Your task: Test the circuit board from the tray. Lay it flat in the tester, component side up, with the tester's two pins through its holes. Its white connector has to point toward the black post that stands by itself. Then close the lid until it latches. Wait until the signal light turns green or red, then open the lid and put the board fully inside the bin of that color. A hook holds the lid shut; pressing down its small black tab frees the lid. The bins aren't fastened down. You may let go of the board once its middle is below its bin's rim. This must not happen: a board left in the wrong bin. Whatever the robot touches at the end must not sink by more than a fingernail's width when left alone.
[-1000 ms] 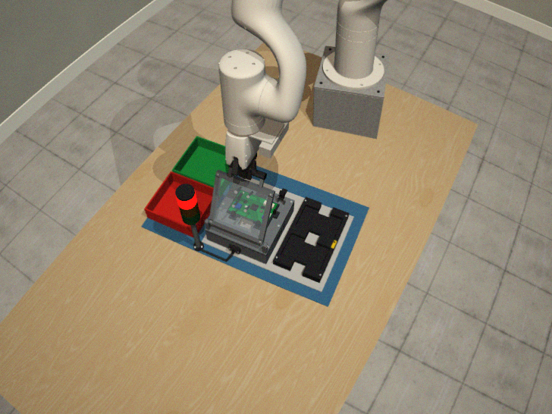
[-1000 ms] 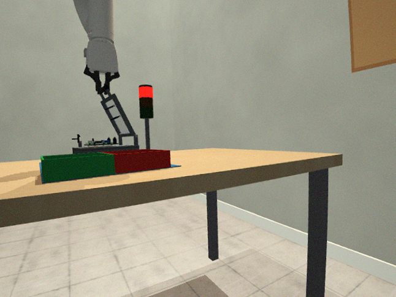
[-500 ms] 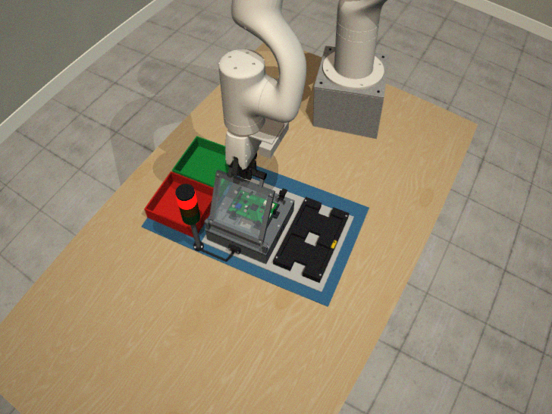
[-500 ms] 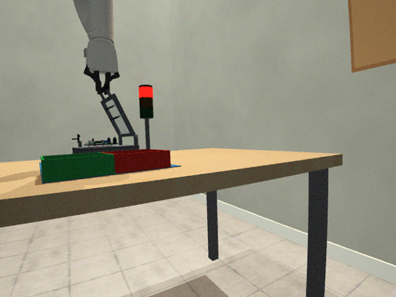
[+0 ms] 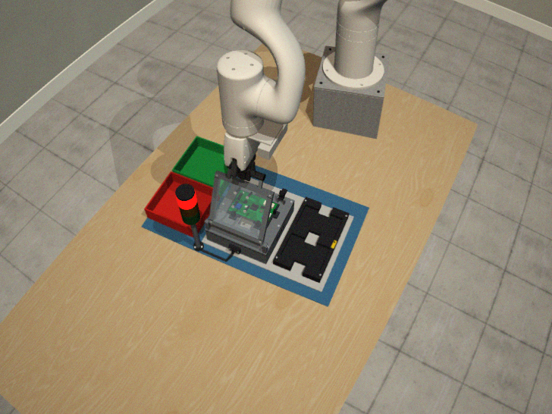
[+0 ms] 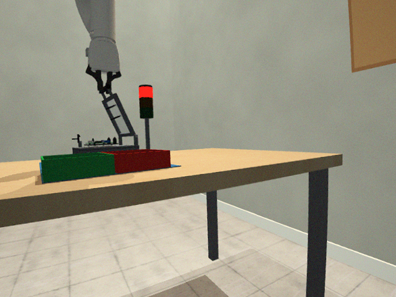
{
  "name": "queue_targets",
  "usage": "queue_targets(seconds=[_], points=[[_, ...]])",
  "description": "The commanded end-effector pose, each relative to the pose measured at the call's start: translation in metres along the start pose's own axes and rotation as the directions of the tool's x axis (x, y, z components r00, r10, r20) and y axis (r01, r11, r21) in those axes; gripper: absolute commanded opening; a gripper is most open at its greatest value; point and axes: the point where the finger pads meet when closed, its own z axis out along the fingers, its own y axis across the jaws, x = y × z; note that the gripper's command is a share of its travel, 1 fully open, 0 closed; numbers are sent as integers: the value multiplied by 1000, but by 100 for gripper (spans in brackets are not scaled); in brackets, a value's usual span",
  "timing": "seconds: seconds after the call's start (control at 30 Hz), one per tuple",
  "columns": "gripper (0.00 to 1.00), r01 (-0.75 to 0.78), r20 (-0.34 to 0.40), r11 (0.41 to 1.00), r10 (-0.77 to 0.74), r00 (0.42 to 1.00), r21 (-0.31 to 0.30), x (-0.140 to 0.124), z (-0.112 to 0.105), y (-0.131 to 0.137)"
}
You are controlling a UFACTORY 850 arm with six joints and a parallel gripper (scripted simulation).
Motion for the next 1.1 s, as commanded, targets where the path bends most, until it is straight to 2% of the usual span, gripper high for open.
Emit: queue_targets(seconds=[0.0,0.5,0.97,1.0,1.07], points=[[0,0,0,1000,0,1000,-6,0,-8,17],[0,0,0,1000,0,1000,-6,0,-18,53],[0,0,0,1000,0,1000,-6,0,-19,56],[28,0,0,1000,0,1000,-6,0,-19,56],[28,0,0,1000,0,1000,-6,0,-19,56]])
